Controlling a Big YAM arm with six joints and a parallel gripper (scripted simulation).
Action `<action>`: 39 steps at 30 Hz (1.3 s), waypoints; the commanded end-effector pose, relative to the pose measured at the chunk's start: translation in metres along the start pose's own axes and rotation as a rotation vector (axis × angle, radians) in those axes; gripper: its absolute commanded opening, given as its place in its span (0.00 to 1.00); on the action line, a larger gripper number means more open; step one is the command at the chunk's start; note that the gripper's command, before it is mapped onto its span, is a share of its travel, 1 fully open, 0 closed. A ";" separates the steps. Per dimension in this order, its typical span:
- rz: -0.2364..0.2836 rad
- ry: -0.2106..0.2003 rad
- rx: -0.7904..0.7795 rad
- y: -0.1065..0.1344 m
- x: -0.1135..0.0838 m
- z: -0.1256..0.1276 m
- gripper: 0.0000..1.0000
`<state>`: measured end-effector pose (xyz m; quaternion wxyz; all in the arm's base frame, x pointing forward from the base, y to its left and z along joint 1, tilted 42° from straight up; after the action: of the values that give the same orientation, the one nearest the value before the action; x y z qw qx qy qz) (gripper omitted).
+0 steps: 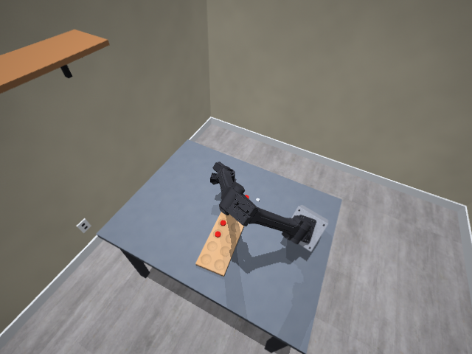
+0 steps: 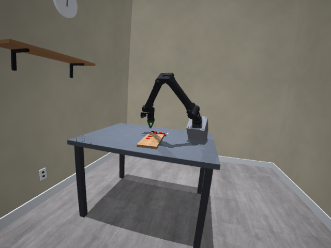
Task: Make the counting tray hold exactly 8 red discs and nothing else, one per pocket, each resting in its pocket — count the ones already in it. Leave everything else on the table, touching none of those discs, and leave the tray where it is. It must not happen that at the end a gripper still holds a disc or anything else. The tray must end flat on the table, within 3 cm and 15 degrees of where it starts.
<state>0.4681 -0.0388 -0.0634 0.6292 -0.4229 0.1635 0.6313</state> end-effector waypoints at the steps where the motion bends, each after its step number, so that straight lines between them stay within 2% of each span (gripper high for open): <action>1: 0.002 -0.006 0.003 0.001 0.013 0.001 0.46; 28: 0.003 -0.006 0.003 0.000 0.050 0.001 0.46; 39: 0.003 -0.006 0.004 0.001 0.058 0.001 0.46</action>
<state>0.4768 -0.0085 -0.0975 0.6300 -0.4241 0.1632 0.6298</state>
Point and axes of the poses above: the point where the finger pads meet when closed, its own x axis out along the fingers, its own z axis across the jaws, y = z × x, the point moved 2 cm from there along -x, back along the fingers, and after that the axes turned 3 degrees about -x, right-handed, at the moved point
